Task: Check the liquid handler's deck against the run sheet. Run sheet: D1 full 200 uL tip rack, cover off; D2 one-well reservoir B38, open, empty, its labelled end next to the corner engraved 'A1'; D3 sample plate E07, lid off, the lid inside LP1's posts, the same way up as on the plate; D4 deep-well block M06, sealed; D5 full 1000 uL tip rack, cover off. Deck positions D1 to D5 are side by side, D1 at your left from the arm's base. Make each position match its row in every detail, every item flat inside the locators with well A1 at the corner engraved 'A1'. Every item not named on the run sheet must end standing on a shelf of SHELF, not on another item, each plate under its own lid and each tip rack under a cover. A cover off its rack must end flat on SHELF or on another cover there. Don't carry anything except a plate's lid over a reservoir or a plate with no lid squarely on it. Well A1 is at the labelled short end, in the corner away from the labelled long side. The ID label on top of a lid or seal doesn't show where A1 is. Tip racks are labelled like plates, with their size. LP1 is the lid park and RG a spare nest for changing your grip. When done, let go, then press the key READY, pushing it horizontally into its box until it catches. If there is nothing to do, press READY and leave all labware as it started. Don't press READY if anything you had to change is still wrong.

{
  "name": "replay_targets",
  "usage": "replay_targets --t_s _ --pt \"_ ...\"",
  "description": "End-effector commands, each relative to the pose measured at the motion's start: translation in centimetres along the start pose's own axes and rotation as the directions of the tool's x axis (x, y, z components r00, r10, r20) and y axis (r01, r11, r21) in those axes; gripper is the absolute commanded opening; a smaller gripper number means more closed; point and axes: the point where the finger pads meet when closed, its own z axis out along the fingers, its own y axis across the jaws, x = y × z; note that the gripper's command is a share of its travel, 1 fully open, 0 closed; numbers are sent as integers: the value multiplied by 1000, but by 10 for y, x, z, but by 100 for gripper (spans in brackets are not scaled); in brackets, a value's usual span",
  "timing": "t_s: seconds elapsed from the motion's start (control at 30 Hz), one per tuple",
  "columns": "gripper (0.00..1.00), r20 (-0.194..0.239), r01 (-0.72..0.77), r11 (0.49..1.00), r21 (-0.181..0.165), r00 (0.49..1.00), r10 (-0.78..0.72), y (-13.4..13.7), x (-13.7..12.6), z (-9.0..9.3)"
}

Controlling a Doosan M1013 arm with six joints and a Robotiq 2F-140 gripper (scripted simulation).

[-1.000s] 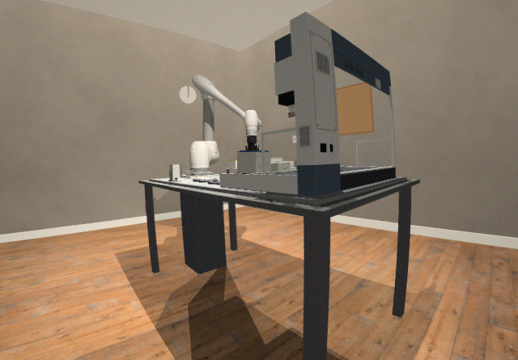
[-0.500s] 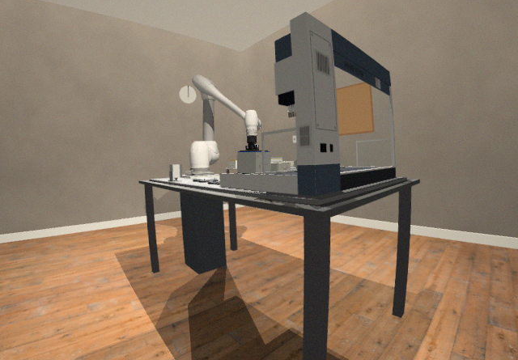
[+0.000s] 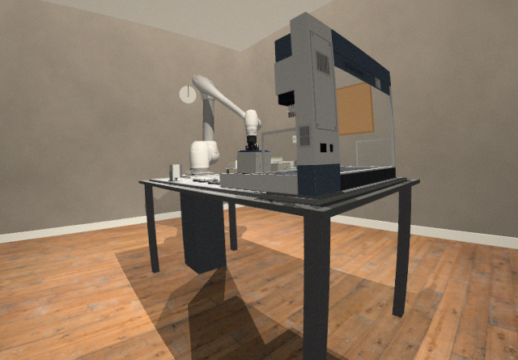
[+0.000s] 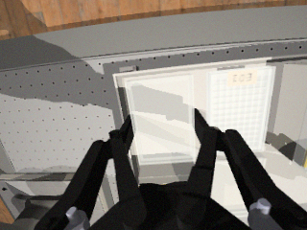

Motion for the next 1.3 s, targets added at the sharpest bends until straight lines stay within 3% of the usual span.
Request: replay_targets --t_s 0.0,1.27 --pt "10 -1 0 1000 -1 1000 0 1 1 -4" --pt "10 -2 0 1000 -1 1000 0 1 1 -61"
